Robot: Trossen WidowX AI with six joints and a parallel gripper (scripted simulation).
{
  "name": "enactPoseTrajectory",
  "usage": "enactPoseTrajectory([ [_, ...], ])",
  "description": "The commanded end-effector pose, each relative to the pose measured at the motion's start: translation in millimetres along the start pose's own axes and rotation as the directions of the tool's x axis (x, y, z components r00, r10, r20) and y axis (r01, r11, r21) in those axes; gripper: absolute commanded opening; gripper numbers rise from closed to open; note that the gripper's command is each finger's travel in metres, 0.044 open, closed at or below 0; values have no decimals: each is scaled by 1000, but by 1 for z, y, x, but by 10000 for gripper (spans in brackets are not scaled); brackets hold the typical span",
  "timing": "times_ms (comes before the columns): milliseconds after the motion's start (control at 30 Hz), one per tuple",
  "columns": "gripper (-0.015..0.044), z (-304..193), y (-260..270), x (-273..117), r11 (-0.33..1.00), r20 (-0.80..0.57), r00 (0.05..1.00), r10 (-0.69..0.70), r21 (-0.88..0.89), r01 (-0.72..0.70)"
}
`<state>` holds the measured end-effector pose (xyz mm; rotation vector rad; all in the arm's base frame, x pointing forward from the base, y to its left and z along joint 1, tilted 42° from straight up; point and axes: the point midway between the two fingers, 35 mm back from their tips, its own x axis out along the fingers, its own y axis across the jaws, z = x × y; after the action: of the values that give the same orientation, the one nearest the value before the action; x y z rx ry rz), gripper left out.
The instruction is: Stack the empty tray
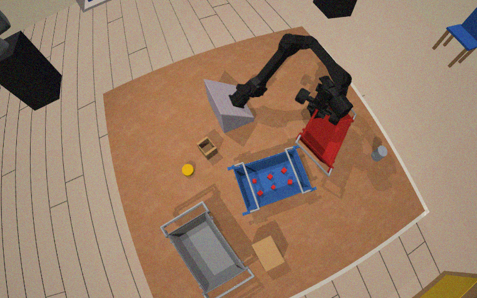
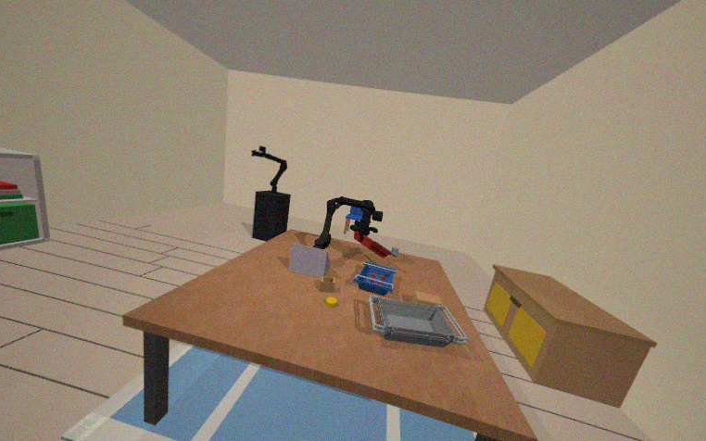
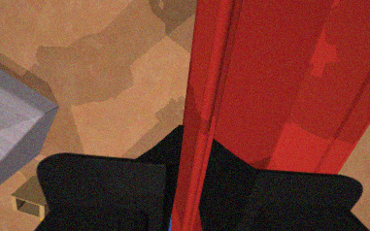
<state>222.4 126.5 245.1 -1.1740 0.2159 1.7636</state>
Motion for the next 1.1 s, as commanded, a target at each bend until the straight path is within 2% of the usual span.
enactPoseTrajectory([
  [0,0,-21,-6,-6,999,-15,1000,-13,52,14],
  [1067,0,-167,11,-14,901,3,1000,-9,433,6],
])
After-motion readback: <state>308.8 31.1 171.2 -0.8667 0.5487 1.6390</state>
